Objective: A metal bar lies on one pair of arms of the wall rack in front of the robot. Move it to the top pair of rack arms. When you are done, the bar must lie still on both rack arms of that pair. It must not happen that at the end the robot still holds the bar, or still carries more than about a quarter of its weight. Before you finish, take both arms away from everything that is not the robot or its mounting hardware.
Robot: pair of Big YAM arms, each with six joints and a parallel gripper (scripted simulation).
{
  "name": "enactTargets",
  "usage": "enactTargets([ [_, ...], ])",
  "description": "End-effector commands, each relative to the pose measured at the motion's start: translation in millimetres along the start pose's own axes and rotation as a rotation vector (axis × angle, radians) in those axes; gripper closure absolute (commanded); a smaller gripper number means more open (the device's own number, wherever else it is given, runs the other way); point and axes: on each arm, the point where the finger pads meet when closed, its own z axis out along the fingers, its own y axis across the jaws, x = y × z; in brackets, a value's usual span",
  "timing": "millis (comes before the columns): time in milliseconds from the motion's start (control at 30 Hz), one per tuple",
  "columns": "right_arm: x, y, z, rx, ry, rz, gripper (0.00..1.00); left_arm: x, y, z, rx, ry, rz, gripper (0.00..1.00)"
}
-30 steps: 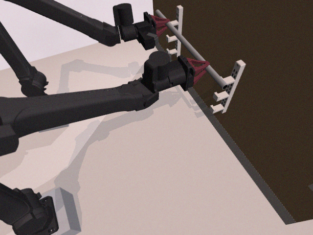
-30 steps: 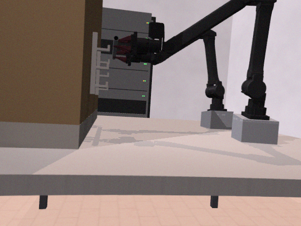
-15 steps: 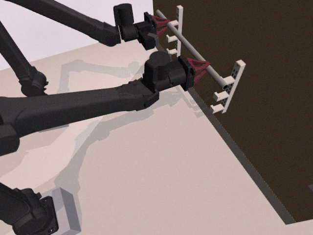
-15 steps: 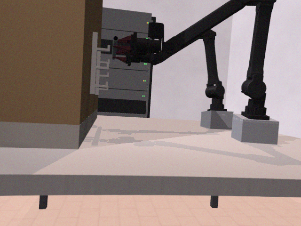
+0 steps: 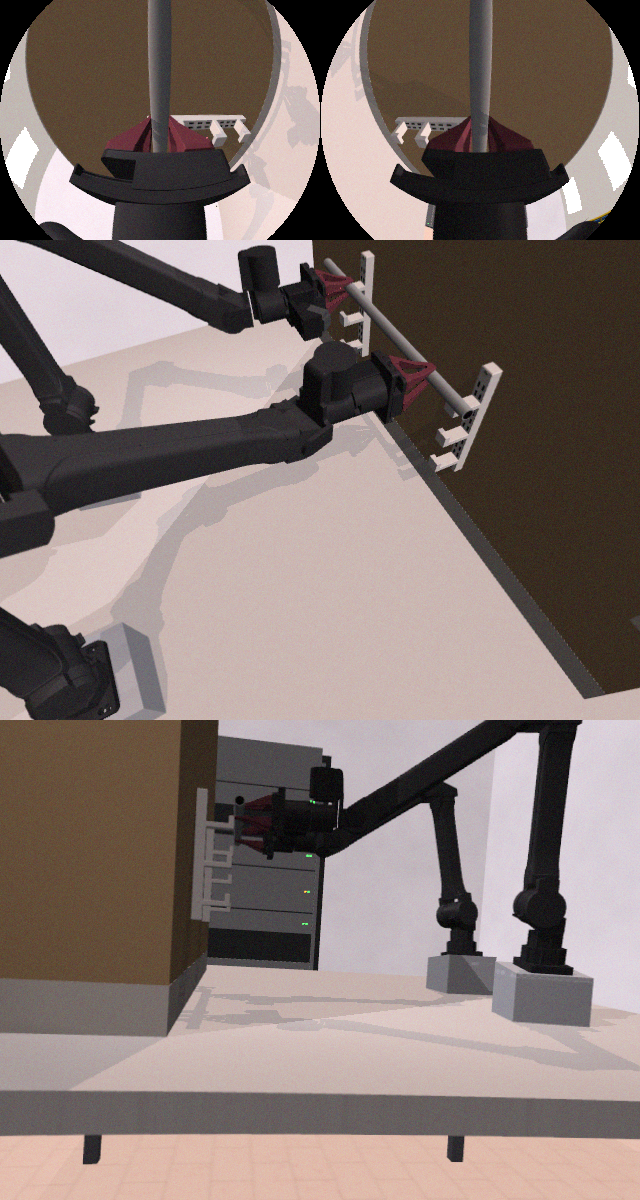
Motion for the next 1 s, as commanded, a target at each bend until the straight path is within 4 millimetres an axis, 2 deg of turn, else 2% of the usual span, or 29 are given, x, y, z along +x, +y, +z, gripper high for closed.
enactTargets([
  [0,5.5,-54.5,16.9,0.090,0.013,0.031,1.00,4.7,36.9,17.4,-0.063,0.011,-0.011,1.00],
  [967,5.6,-55.0,39.2,0.090,0.013,0.031,1.00,4.7,36.6,39.7,-0.063,0.011,-0.011,1.00],
])
